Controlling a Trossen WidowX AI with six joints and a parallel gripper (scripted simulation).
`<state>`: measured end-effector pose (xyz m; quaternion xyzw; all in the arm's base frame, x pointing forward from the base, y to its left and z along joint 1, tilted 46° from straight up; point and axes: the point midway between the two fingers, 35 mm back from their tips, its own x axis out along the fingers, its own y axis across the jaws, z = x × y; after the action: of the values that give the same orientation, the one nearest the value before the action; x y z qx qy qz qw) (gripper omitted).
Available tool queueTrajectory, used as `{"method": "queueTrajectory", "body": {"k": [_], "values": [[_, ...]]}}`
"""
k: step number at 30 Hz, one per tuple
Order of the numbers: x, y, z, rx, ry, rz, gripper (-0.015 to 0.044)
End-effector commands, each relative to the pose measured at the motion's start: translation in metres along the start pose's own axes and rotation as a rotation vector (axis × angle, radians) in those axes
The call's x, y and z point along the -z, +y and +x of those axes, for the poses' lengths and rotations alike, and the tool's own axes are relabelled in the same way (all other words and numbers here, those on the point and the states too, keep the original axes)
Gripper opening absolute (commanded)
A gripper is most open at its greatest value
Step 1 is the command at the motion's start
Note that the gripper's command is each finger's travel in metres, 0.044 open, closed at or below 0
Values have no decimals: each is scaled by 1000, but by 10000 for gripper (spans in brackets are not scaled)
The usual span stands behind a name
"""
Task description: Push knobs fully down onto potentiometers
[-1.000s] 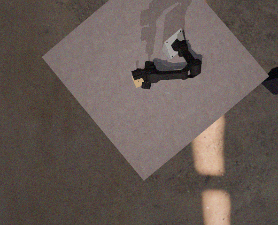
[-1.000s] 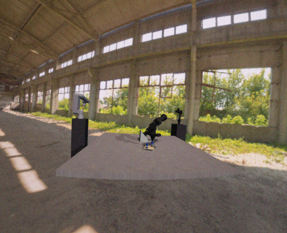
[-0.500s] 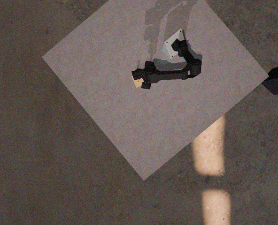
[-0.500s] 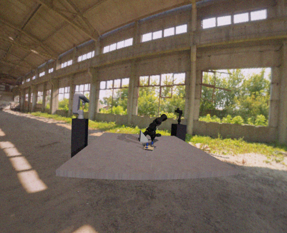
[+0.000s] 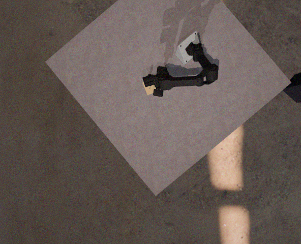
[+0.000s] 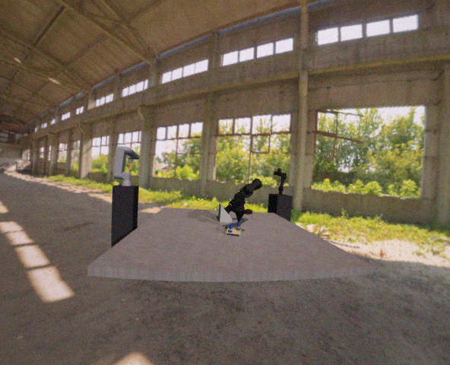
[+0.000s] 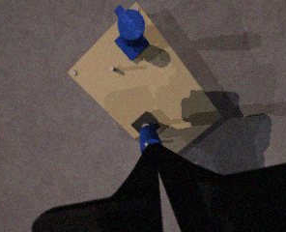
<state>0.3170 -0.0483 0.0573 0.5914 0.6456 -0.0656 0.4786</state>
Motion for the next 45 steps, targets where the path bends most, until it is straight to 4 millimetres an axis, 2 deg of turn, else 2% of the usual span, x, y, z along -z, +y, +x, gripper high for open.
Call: {"method": "queueTrajectory", "body": {"k": [1,45], "values": [[1,2,4,-1,3,-5,0],[1,2,20,-2,3,-5,0]]}}
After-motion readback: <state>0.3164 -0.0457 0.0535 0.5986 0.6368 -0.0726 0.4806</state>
